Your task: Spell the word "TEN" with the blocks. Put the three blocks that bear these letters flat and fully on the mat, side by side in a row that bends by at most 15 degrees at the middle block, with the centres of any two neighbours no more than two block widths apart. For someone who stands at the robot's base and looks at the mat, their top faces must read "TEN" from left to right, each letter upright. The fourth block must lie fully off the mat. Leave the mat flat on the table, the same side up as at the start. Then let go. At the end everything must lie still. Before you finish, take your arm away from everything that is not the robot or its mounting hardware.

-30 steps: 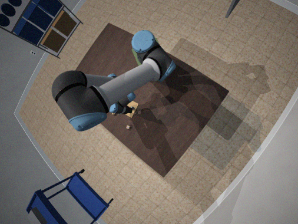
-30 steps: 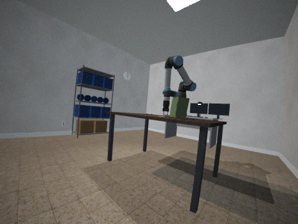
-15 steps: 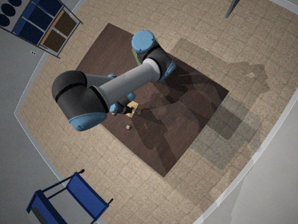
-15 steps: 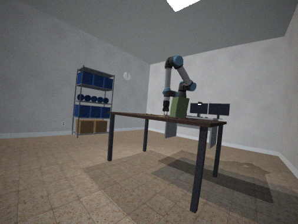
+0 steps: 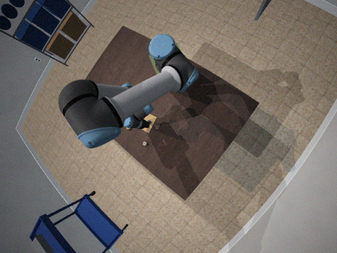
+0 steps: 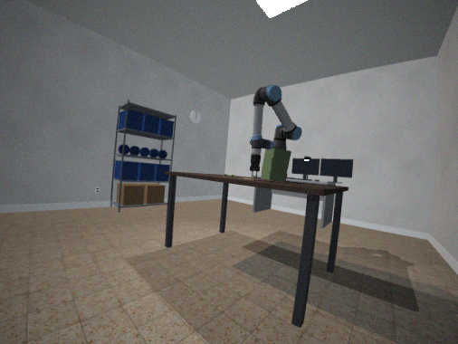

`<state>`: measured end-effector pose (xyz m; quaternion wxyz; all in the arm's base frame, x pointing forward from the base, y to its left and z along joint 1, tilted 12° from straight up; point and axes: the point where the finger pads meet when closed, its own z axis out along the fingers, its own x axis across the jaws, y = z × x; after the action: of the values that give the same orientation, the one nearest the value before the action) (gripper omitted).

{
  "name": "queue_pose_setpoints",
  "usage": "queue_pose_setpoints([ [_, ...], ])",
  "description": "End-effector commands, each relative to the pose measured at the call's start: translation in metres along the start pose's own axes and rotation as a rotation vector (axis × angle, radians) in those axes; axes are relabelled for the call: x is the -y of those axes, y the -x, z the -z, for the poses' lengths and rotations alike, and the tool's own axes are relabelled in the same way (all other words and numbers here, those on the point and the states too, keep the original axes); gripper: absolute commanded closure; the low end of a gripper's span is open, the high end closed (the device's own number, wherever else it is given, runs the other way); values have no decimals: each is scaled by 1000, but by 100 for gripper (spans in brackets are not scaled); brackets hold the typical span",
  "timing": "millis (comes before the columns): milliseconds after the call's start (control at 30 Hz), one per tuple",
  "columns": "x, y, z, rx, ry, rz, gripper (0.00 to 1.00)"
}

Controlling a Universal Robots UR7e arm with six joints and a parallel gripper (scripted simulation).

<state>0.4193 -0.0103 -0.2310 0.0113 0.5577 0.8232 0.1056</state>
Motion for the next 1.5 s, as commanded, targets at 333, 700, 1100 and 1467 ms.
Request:
queue_pose_setpoints([
  [333,0,0,0,1,1,0,51],
  [700,0,0,4,1,1,0,51],
  [1100,0,0,31,1,1,0,51],
  [1467,0,0,69,1,1,0,51],
])
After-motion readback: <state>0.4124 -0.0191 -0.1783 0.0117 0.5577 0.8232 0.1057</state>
